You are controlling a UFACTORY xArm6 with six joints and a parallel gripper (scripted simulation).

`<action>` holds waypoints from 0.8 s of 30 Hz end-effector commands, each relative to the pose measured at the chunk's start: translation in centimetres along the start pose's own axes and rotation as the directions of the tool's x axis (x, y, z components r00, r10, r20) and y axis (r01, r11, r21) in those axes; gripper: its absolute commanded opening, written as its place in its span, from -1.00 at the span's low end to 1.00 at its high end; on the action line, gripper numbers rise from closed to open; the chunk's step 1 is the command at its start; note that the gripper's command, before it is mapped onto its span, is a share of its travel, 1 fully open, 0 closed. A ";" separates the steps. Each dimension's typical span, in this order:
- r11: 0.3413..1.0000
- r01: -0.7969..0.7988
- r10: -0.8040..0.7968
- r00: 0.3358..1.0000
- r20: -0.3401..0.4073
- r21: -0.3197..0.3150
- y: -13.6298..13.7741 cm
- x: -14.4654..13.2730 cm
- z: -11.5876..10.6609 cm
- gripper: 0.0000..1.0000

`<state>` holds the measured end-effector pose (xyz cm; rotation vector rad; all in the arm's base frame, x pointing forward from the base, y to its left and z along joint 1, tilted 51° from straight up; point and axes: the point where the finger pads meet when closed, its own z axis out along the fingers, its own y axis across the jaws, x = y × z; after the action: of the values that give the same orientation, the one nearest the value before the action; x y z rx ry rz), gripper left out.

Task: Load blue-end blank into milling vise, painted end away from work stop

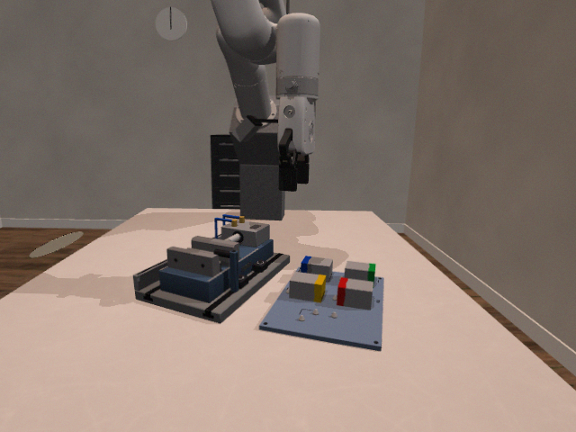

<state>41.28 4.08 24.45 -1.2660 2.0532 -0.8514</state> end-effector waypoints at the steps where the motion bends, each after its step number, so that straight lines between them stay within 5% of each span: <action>1: 1.000 0.000 0.000 1.000 0.002 0.002 -0.1 0.0 -0.1 1.00; 11: 1.000 0.000 0.000 1.000 0.002 0.002 -0.1 0.0 -0.2 1.00; 24: 1.000 0.000 0.000 1.000 0.002 0.002 0.3 -6.0 -0.4 1.00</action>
<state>42.75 9.26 25.26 -1.2718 2.0467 -0.8422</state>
